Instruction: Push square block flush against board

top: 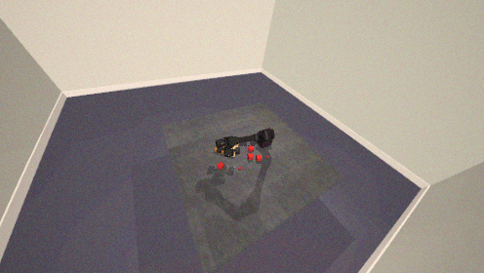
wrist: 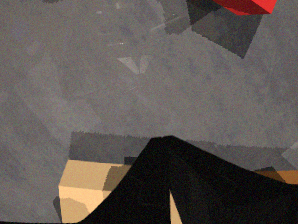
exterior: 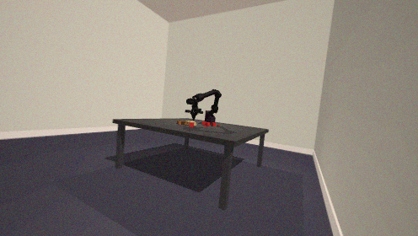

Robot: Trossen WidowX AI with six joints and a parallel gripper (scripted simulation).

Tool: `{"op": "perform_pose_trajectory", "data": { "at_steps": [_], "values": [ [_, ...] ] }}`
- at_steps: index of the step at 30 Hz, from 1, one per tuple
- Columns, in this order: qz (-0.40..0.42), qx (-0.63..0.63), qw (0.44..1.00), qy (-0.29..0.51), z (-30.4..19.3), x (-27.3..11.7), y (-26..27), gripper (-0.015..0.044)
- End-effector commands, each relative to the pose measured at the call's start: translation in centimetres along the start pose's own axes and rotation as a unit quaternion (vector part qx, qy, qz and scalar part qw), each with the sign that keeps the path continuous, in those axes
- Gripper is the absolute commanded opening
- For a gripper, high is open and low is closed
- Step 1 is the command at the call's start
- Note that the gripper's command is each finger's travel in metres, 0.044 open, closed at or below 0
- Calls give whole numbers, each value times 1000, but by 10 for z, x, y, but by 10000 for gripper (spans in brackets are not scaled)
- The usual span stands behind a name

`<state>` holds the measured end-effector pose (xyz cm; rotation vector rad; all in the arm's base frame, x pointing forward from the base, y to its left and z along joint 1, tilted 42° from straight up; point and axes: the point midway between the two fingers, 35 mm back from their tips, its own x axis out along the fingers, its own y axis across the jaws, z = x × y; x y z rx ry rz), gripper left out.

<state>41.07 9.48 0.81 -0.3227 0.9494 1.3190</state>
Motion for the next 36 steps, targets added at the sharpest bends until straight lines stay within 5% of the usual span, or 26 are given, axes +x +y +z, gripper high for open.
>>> {"op": "perform_pose_trajectory", "data": {
  "at_steps": [1,8,36],
  "values": [
    [2,9,1000,2,-20,1,-1,0],
    [3,9,1000,1,-20,56,0,0],
    [3,9,1000,1,12,56,1,0]
  ]
}}
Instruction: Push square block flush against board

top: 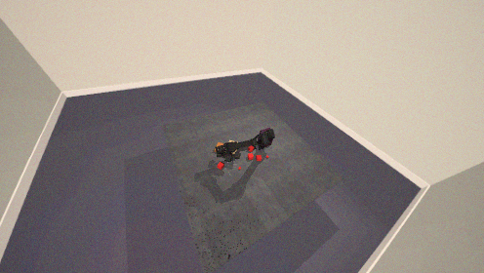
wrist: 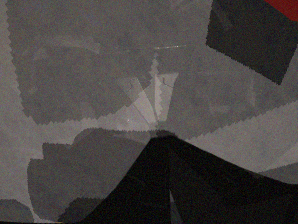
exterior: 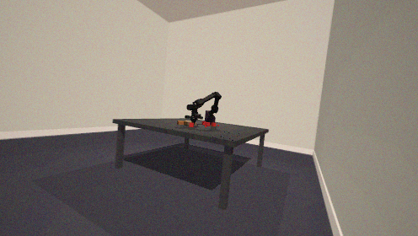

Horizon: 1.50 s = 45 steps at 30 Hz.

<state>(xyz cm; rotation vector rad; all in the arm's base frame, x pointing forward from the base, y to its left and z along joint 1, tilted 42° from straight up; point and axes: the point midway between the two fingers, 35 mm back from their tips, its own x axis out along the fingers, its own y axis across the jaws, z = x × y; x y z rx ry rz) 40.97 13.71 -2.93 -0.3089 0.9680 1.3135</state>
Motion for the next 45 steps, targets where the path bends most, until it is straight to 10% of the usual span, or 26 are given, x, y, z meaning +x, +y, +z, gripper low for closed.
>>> {"op": "perform_pose_trajectory", "data": {
  "at_steps": [1,20,45],
  "values": [
    [0,-1,1000,-2,7,0,1,0],
    [0,11,1000,-1,12,-56,2,0],
    [0,428,904,1,-38,-58,41,0]
  ]
}}
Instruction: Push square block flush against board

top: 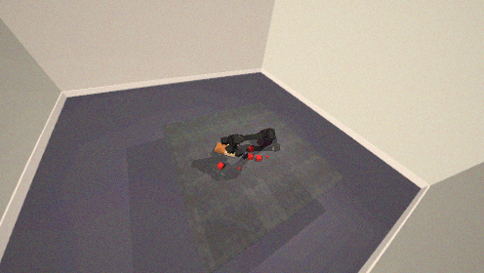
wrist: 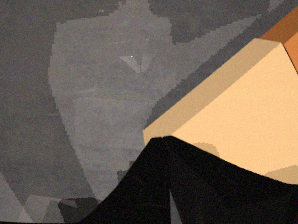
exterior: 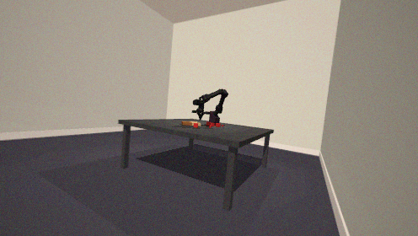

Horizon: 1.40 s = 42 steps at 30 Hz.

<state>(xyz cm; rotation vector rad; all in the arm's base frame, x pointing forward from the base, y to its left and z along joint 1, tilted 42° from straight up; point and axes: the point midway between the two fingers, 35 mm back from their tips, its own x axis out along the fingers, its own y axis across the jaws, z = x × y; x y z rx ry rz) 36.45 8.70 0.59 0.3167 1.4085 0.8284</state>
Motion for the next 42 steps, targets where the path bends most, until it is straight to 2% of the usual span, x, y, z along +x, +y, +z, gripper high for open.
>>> {"op": "perform_pose_trajectory", "data": {
  "at_steps": [1,12,23,27,30,32,42],
  "values": [
    [-2,55,999,0,-9,-1,-2,0],
    [-2,244,970,0,-40,0,-3,0],
    [-1,424,906,1,-72,3,-2,0],
    [-2,426,905,1,-72,6,-2,0],
    [-1,454,891,1,-77,47,-2,0],
    [0,463,887,1,-80,58,-1,0],
    [0,462,887,1,-76,58,-7,0]
  ]
}}
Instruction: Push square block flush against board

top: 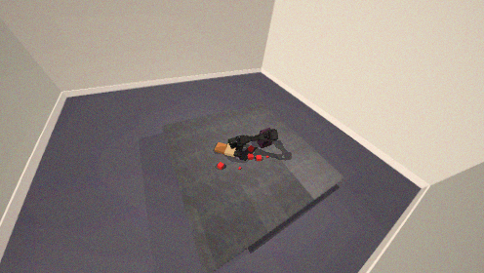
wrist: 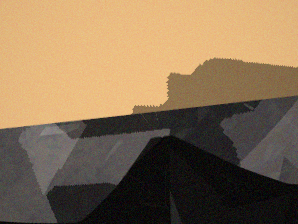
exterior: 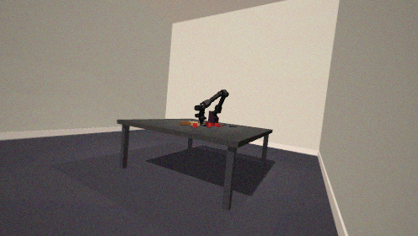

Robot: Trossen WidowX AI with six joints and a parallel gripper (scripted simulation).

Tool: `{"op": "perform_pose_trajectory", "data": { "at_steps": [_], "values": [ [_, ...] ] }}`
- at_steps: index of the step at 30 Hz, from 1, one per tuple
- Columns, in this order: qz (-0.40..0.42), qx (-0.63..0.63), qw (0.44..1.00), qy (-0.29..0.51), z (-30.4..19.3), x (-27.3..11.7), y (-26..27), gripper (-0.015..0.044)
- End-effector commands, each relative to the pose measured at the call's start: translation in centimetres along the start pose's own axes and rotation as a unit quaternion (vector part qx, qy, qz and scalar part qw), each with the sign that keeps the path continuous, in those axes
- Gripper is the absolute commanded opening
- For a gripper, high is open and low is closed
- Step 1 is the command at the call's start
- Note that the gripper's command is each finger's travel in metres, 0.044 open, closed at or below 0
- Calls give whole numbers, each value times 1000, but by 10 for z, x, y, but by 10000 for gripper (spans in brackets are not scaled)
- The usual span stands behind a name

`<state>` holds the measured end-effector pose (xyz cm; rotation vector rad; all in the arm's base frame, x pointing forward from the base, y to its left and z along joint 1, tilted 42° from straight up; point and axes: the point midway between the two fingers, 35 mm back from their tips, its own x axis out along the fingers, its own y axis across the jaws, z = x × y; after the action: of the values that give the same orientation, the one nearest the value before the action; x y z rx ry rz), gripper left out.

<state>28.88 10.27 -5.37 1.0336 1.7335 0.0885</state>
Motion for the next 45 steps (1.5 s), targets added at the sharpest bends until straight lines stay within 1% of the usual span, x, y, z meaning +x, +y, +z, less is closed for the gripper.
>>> {"op": "perform_pose_trajectory", "data": {
  "at_steps": [1,11,45],
  "values": [
    [2,2,1000,0,5,0,0,0],
    [2,1,1000,-1,19,0,0,0],
    [2,1,1000,-1,19,0,0,0]
  ]
}}
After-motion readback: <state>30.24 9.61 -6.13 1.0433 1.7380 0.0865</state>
